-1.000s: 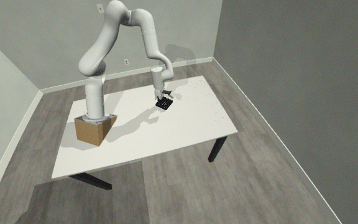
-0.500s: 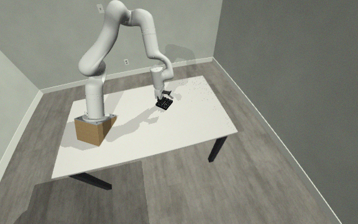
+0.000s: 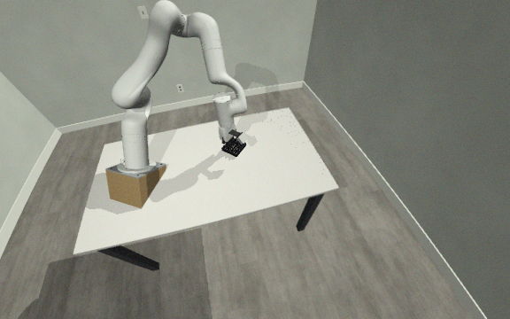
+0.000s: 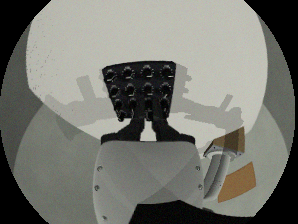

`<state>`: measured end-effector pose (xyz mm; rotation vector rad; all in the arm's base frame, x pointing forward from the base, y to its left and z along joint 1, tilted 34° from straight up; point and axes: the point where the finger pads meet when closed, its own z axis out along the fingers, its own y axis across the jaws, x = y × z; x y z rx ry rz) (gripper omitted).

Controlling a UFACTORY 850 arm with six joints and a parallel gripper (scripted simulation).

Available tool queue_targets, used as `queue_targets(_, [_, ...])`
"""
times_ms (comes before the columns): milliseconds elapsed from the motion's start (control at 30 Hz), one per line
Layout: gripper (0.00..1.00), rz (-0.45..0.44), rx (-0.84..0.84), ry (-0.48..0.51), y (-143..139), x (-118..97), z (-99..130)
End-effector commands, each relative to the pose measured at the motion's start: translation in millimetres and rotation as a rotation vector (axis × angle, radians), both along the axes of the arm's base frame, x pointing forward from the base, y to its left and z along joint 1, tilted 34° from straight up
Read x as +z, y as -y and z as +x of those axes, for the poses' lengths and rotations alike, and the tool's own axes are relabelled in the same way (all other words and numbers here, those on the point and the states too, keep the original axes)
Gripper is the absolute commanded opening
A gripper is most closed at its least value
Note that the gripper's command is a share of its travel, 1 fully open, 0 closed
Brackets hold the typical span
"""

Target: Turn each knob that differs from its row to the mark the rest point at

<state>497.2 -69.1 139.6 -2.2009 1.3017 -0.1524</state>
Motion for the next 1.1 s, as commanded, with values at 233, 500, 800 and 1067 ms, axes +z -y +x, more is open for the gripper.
queue_targets(233, [0.08,0.054,-0.119,-0.068,0.5,0.6,0.6])
queue_targets(500, [0.08,0.055,-0.122,-0.07,0.5,0.6,0.6])
queue_targets(800, [0.19,0.055,-0.122,-0.07,0.5,0.6,0.6])
queue_targets(1067, [0.19,0.055,-0.122,-0.07,0.5,0.6,0.6])
